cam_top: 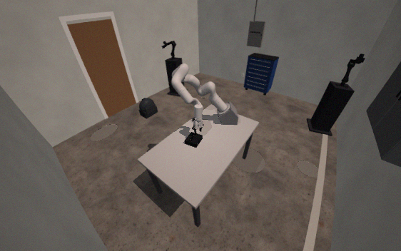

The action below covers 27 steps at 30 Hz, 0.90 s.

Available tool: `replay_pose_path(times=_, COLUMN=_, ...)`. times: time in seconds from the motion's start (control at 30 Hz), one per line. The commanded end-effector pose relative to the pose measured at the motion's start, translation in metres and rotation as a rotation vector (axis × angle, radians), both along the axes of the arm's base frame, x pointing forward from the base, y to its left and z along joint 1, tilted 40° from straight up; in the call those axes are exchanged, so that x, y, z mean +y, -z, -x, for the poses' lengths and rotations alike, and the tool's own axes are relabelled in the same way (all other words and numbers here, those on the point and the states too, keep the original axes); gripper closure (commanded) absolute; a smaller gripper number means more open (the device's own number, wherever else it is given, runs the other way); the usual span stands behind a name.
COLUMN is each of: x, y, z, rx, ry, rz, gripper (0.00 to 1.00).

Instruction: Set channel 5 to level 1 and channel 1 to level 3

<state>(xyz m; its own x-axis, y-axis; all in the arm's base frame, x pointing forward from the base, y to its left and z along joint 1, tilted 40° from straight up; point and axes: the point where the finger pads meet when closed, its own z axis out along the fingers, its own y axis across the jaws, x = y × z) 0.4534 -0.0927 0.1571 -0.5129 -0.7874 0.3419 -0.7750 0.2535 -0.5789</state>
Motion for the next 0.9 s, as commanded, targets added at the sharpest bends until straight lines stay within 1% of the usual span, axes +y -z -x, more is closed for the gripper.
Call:
replay_pose_path(times=0.0, x=0.0002, y=-0.0004, z=-0.0004, rx=0.199, ry=-0.176, rz=0.085, gripper=1.0)
replay_pose_path(times=0.1, x=0.0002, y=-0.0004, z=-0.0004, rx=0.283, ry=-0.26, rz=0.125, gripper=1.0)
replay_pose_path(times=0.17, x=0.0002, y=-0.0004, z=-0.0004, rx=0.283, ry=-0.26, rz=0.125, gripper=1.0)
replay_pose_path(times=0.2, x=0.0002, y=-0.0004, z=-0.0004, rx=0.372, ry=-0.331, rz=0.161, gripper=1.0)
replay_pose_path(times=0.23, x=0.0002, y=-0.0004, z=-0.0004, rx=0.385, ry=-0.339, rz=0.165, gripper=1.0)
replay_pose_path(times=0.87, x=0.0002, y=-0.0004, z=-0.0004, rx=0.385, ry=-0.339, rz=0.165, gripper=1.0)
